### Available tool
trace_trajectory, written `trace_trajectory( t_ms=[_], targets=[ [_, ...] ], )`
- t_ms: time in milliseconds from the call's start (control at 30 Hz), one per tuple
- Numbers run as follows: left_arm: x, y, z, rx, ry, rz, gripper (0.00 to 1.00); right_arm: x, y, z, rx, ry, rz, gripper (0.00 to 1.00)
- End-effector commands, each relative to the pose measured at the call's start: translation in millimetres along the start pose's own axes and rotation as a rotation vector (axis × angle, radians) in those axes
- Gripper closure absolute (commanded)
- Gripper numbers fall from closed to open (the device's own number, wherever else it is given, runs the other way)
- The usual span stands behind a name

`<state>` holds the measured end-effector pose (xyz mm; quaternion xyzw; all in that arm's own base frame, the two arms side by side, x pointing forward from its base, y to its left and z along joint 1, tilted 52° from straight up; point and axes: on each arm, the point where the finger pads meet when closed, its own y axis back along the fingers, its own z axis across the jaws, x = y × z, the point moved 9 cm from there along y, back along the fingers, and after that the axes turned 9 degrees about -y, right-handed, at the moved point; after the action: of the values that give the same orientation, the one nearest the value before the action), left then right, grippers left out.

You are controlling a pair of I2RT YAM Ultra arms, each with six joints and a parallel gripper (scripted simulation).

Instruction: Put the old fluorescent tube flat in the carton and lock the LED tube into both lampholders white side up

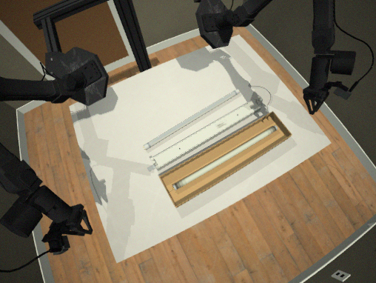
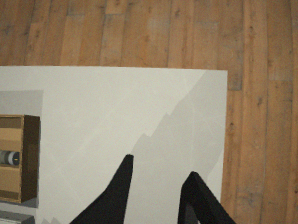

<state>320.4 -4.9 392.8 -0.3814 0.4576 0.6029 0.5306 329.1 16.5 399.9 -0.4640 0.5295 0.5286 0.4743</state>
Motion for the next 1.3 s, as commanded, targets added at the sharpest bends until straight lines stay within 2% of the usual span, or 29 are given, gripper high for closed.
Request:
trace_trajectory(
  t_ms=[0,300,433,567,667,700,833,900,1133,1200,1233,1267],
  targets=[
    [-16,14,1,0.015,0.098,-0.139,0.68,-9,15,0,-0.068,-0.103,-0.104,0.68],
    [-11,37,7,0.005,0.164,-0.193,0.68,-1,44,-15,-0.053,-0.172,-0.141,0.68],
    [-29,46,12,-0.014,0.131,-0.237,0.68,-19,52,-18,-0.033,-0.143,-0.172,0.68],
    [-29,46,12,-0.014,0.131,-0.237,0.68,-14,50,-14,-0.043,-0.143,-0.152,0.68],
    [-29,47,15,-0.026,0.130,-0.237,0.68,-4,34,-13,-0.044,-0.142,-0.106,0.68],
    [-29,46,16,-0.030,0.130,-0.235,0.51,-5,33,-13,-0.044,-0.141,-0.108,0.68],
    [-20,34,10,-0.011,0.130,-0.187,0.51,-14,44,-14,-0.034,-0.141,-0.148,0.68],
    [-23,42,12,-0.020,0.130,-0.200,0.51,-10,42,-14,-0.024,-0.142,-0.140,0.68],
    [-20,34,13,-0.023,0.130,-0.183,0.51,-15,42,-14,-0.029,-0.141,-0.153,0.68],
    [-26,44,15,-0.030,0.130,-0.210,0.51,5,36,-14,-0.024,-0.141,-0.099,0.68],
    [-28,46,17,-0.036,0.130,-0.224,0.51,5,35,-14,-0.022,-0.141,-0.095,0.68],
    [-29,46,16,-0.033,0.130,-0.228,0.51,-3,37,-13,-0.025,-0.141,-0.115,0.51]
  ],
)
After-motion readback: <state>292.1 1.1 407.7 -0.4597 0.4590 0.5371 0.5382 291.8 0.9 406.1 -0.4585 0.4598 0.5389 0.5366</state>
